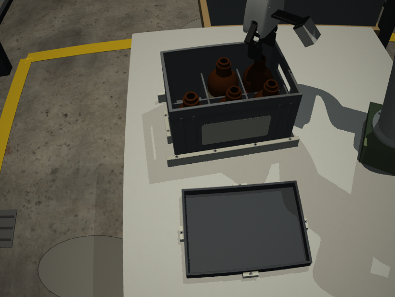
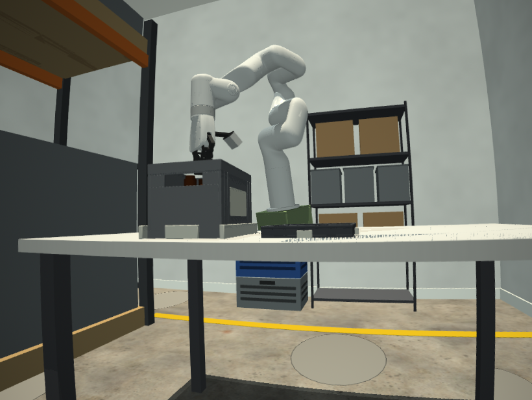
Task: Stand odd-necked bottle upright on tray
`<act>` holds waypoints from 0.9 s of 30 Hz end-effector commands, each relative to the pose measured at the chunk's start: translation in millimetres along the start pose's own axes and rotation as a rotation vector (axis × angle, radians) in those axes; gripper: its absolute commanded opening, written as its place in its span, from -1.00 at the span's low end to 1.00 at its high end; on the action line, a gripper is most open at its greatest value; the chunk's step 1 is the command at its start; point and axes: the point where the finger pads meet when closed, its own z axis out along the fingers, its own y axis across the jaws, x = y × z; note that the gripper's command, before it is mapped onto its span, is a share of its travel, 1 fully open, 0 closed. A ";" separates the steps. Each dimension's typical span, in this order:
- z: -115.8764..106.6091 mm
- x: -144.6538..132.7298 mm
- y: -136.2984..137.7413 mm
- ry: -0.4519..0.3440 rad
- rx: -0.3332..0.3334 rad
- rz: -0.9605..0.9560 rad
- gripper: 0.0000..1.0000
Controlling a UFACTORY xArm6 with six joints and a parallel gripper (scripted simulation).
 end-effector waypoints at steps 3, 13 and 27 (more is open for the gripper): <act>-1.2 -1.2 0.3 -0.004 -0.001 0.000 0.30; -0.4 -1.2 0.3 -0.004 -0.001 0.000 0.30; 9.7 -1.3 0.3 -0.004 -0.001 0.000 0.30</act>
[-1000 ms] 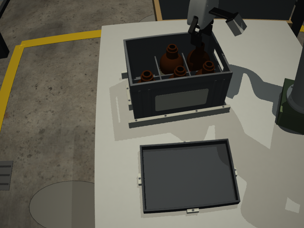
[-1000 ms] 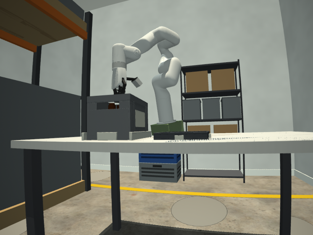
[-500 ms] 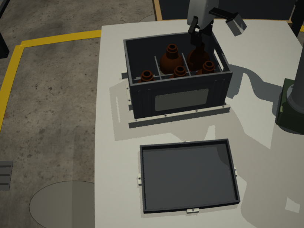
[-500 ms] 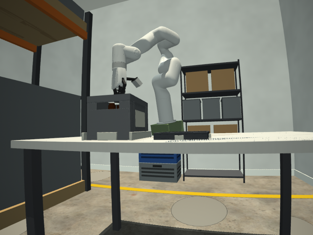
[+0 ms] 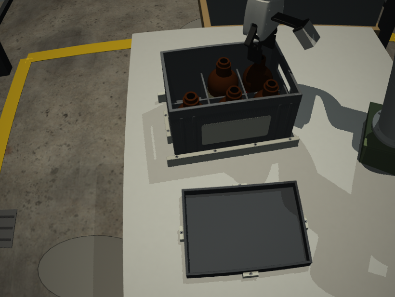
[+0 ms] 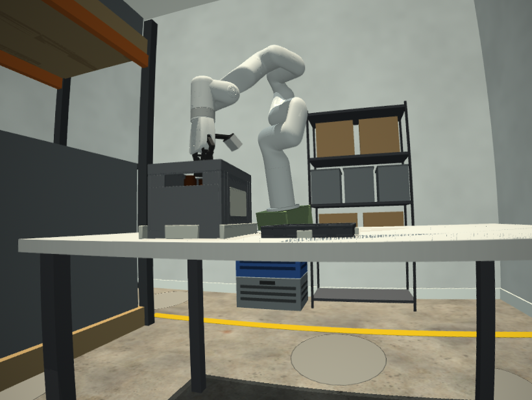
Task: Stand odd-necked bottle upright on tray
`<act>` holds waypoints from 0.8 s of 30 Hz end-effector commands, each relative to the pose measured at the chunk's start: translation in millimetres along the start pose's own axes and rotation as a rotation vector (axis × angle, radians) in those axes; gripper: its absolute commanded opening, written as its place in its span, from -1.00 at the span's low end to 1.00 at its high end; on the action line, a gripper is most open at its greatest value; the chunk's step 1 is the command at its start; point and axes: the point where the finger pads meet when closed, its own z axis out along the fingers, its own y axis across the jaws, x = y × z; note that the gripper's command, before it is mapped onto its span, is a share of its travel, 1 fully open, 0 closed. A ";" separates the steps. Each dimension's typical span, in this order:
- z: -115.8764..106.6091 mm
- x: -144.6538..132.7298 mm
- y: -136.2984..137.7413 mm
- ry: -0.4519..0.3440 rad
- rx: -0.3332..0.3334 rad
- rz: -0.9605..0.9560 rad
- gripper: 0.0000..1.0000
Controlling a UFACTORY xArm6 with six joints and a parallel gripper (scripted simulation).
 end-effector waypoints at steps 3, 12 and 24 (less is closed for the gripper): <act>4.1 -1.3 0.3 -0.004 -0.001 0.000 0.30; 15.2 -1.3 0.3 -0.004 -0.001 0.000 0.30; 26.3 -1.4 0.3 -0.004 -0.001 0.000 0.30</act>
